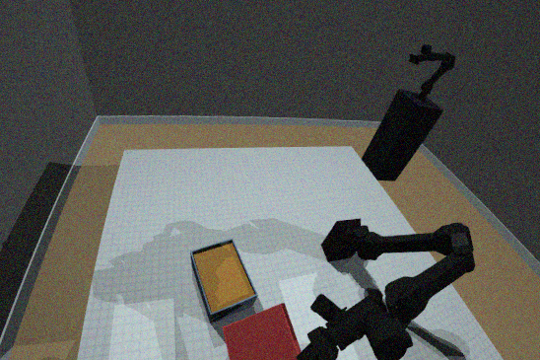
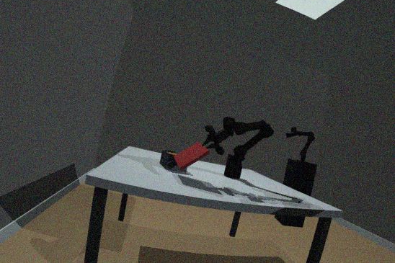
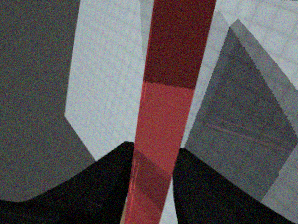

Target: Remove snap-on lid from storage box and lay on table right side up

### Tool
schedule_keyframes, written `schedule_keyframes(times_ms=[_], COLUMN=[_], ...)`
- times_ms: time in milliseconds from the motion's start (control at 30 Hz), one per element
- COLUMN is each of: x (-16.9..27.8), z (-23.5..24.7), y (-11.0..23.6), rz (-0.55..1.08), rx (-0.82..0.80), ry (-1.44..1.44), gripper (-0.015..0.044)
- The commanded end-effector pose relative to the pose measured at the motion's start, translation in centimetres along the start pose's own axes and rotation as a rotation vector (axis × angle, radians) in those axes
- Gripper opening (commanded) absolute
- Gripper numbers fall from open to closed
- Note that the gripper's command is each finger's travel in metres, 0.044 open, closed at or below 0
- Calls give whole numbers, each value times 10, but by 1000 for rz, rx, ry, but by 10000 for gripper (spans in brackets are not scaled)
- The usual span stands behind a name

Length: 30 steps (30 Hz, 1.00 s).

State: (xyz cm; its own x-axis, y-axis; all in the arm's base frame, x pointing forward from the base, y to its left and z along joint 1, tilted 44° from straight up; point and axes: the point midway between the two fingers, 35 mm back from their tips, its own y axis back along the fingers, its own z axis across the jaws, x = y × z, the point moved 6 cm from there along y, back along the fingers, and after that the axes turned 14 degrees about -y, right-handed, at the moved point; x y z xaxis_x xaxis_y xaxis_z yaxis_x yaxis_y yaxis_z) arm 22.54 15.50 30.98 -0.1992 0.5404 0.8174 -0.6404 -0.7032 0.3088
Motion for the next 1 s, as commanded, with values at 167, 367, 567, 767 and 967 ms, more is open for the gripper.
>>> schedule_keyframes(times_ms=[167,367,567,767,967], x=[-2,-2,-3,-4,-5], z=[-4,-8,-11,-15,-18], y=[-5,-8,-11,-14,-17], rz=[-2,-2,-1,-1,-1], rx=[-10,-11,-11,-11,-11], ry=[-3,-4,-4,-4,-4], gripper=[0,0,0,0,0])
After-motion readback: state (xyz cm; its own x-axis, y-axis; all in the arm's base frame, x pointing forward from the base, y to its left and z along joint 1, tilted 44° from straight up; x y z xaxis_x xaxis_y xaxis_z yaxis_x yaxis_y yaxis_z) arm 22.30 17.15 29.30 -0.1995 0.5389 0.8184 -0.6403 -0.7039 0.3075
